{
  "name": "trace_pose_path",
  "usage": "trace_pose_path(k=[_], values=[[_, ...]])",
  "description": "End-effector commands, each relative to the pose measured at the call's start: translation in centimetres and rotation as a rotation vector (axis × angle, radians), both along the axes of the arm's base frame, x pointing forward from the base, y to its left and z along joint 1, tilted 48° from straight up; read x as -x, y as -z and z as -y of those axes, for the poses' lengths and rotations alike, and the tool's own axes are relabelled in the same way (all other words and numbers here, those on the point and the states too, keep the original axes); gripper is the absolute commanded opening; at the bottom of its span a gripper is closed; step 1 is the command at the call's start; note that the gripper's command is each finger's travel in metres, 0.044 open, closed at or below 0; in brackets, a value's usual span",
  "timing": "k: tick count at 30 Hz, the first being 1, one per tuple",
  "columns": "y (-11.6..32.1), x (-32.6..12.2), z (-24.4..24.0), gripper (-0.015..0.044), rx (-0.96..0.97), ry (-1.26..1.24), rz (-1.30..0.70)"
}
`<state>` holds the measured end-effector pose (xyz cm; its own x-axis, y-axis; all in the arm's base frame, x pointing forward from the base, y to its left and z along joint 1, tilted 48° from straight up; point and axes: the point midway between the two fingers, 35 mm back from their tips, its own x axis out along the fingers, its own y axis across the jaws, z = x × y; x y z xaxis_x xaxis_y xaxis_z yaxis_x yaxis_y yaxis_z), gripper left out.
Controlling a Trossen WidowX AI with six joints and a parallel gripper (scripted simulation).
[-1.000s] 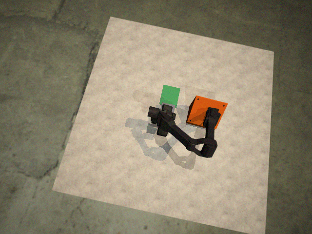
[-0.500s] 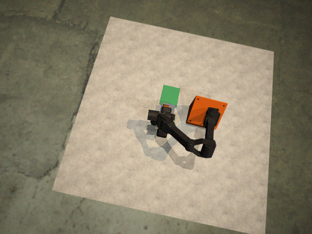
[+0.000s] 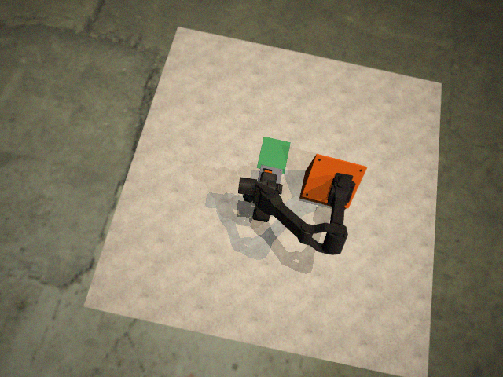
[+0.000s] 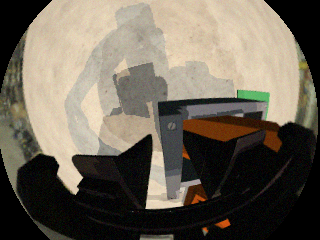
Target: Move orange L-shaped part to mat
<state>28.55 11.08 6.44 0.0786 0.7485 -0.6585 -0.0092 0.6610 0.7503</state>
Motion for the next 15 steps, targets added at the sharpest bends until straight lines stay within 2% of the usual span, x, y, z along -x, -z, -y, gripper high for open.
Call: trace_pose_path(k=[1, 15], values=[[0.34, 0.19, 0.04, 0.0180, 0.005, 0.004, -0.015], [-0.64, 0.11, 0.12, 0.0180, 0.002, 0.002, -0.007]])
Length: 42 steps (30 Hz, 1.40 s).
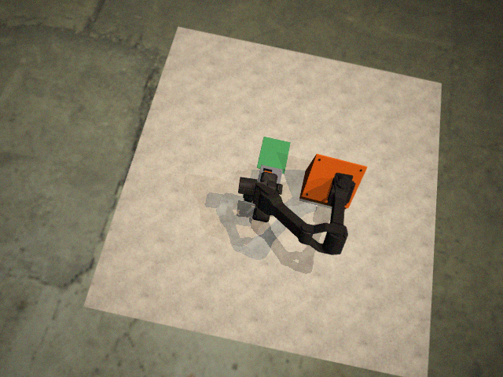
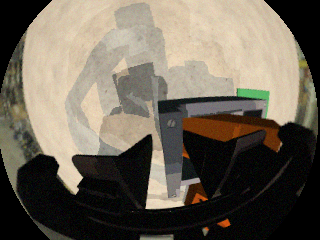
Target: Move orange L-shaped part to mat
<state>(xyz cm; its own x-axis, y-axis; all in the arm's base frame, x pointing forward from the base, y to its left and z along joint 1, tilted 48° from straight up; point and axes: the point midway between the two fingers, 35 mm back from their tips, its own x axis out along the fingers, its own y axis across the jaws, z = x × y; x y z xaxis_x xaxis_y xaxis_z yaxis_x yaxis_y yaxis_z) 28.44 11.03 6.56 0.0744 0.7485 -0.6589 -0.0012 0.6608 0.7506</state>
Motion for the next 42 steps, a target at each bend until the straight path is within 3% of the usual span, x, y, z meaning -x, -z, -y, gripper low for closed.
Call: trace_pose_path(k=[1, 8, 16, 42], values=[[-0.8, 0.0, 0.1, 0.0180, 0.004, 0.000, 0.000], [-1.7, 0.1, 0.9, 0.0180, 0.009, 0.002, -0.006], [-6.6, 0.8, 8.0, 0.0180, 0.011, 0.002, -0.008], [-6.6, 0.5, 8.1, 0.0180, 0.012, 0.022, 0.003]])
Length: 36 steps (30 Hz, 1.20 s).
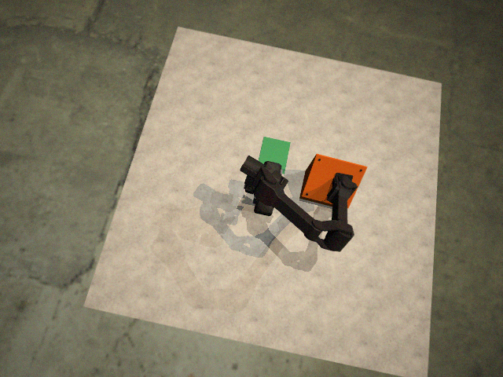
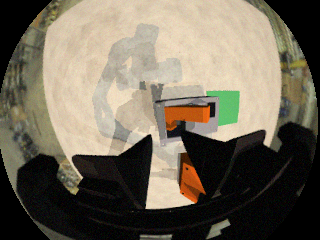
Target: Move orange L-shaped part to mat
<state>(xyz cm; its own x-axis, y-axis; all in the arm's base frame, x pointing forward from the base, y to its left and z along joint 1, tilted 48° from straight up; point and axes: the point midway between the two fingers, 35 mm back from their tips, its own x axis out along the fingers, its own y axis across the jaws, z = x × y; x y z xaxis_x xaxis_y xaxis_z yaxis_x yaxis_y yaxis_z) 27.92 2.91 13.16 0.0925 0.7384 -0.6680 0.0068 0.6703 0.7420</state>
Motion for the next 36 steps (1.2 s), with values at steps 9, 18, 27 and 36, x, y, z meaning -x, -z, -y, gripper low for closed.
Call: trace_pose_path(k=[9, 18, 27, 36], values=[[1.2, -0.3, 1.2, 0.0280, 0.035, -0.238, 0.255], [3.9, -0.7, 3.8, 0.0280, 0.098, -0.753, 0.809], [5.5, -0.7, 5.3, 0.0280, 0.129, -1.064, 1.151], [6.0, -0.8, 4.8, 0.0280, 0.129, -1.064, 1.151]])
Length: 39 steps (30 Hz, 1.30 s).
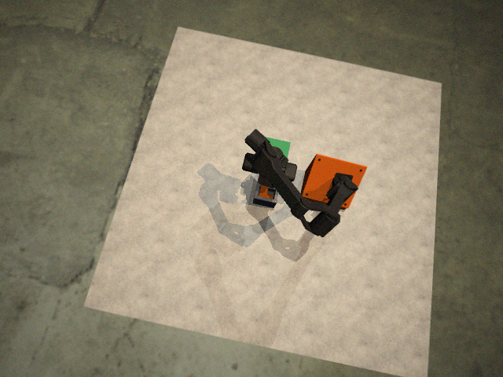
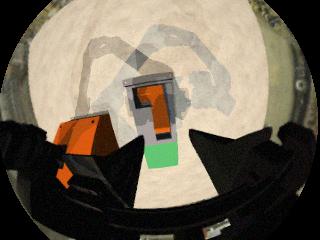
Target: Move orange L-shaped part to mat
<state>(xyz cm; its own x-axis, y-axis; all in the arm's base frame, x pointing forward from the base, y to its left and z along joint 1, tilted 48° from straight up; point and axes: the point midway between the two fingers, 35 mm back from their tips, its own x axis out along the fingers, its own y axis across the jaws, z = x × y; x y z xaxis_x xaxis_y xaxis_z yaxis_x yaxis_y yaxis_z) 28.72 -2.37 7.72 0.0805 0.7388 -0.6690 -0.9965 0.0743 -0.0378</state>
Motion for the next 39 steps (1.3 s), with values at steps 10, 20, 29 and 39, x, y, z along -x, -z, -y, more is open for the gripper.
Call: trace_pose_path(k=[10, 20, 29, 39], values=[[2.2, -0.2, -2.4, 0.0280, 0.000, -0.018, 0.006], [3.3, -0.4, -3.5, 0.0280, 0.001, -0.018, 0.006], [4.3, -0.5, -4.6, 0.0280, 0.000, -0.018, 0.007], [5.3, -0.5, -5.8, 0.0280, -0.002, -0.018, 0.007]])
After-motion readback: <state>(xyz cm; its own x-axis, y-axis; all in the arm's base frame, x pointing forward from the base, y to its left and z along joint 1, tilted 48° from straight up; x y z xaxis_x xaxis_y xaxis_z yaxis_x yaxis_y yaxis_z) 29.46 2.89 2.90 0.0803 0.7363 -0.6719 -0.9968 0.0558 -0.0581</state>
